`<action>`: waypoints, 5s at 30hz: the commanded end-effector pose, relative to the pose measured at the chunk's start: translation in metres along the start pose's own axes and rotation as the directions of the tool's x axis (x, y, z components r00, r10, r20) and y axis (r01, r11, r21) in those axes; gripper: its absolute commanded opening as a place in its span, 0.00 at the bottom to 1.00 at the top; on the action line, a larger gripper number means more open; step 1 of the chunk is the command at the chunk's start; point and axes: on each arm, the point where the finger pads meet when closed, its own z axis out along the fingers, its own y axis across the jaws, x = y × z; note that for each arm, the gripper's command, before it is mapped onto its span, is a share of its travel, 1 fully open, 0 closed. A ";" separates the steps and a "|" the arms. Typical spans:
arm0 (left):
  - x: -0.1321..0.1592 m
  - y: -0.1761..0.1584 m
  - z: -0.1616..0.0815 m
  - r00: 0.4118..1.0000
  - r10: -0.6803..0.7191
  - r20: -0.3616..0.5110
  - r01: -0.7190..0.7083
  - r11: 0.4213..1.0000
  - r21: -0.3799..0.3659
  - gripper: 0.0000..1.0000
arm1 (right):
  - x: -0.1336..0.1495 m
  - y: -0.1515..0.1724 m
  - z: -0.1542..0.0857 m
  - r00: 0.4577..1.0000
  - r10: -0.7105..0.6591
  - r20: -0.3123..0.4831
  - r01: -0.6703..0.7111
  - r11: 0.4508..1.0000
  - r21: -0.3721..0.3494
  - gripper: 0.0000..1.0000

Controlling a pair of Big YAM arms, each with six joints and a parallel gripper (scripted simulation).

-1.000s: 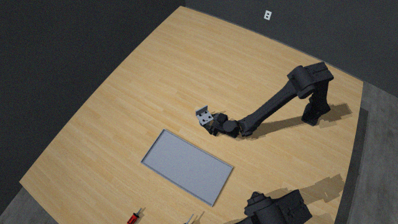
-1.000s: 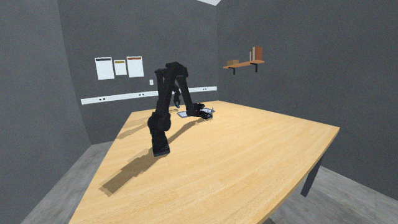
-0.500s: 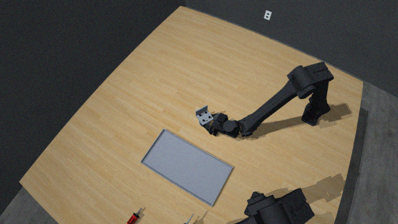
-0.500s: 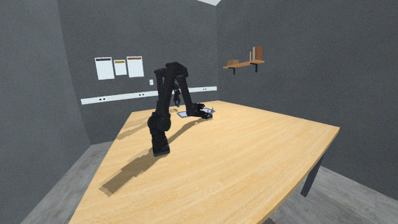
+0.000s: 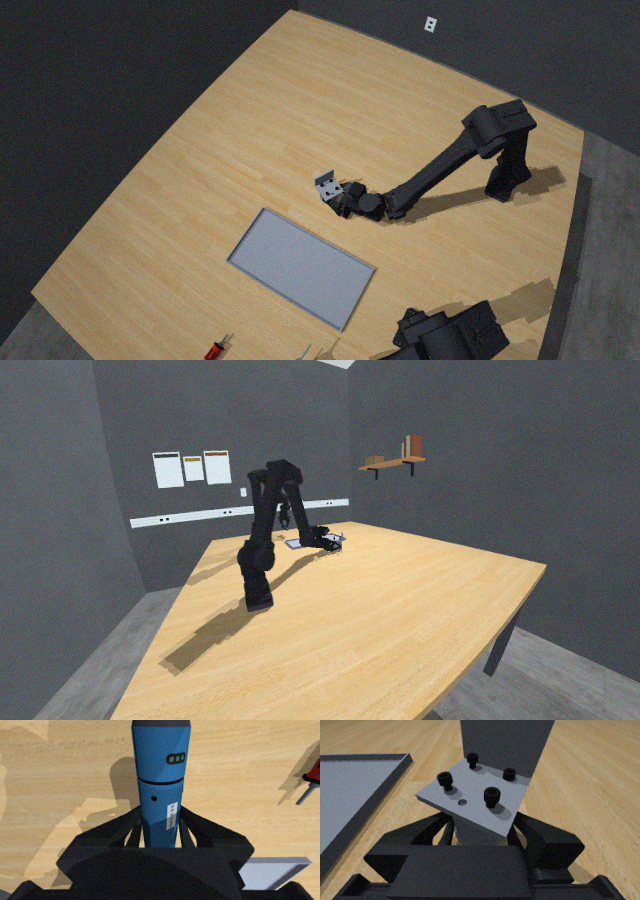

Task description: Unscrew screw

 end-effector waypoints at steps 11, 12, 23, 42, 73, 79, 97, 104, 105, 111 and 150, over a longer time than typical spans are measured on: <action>-0.023 -0.011 -0.055 0.997 -0.019 0.078 0.015 0.999 0.051 0.42 | -0.002 0.008 0.009 1.000 0.011 0.009 -0.011 1.000 -0.005 0.59; -0.023 -0.011 -0.057 0.997 -0.019 0.078 0.015 0.999 0.051 0.42 | -0.002 0.008 0.009 1.000 0.011 0.009 -0.011 1.000 -0.005 0.59; -0.022 -0.010 -0.070 0.997 -0.019 0.079 0.015 0.999 0.051 0.42 | -0.002 0.008 0.009 1.000 0.011 0.009 -0.011 1.000 -0.005 0.59; -0.020 -0.009 -0.091 0.997 -0.019 0.080 0.015 0.999 0.051 0.42 | -0.002 0.008 0.009 1.000 0.011 0.009 -0.011 1.000 -0.005 0.59; -0.018 -0.008 -0.122 0.997 -0.019 0.081 0.015 0.999 0.052 0.42 | -0.002 0.008 0.009 1.000 0.011 0.009 -0.011 1.000 -0.005 0.59; -0.018 -0.008 -0.124 0.996 -0.019 0.083 0.015 0.998 0.054 0.42 | -0.002 0.008 0.009 1.000 0.011 0.009 -0.011 1.000 -0.005 0.59; -0.020 -0.009 -0.130 0.996 -0.018 0.092 0.012 0.998 0.060 0.42 | -0.002 0.008 0.009 1.000 0.011 0.009 -0.011 1.000 -0.005 0.59; -0.020 -0.009 -0.132 0.995 -0.017 0.095 0.011 0.998 0.062 0.42 | -0.002 0.008 0.009 1.000 0.011 0.009 -0.011 1.000 -0.005 0.59; -0.020 -0.009 -0.132 0.995 -0.017 0.095 0.011 0.998 0.062 0.42 | -0.002 0.008 0.009 1.000 0.011 0.009 -0.011 1.000 -0.005 0.59; -0.020 -0.009 -0.132 0.995 -0.017 0.096 0.011 0.998 0.063 0.42 | -0.002 0.008 0.009 1.000 0.011 0.009 -0.011 1.000 -0.005 0.59; 0.006 -0.035 -0.106 0.987 0.102 0.120 -0.111 0.991 0.075 0.42 | -0.002 0.008 0.009 1.000 0.011 0.009 -0.011 1.000 -0.005 0.59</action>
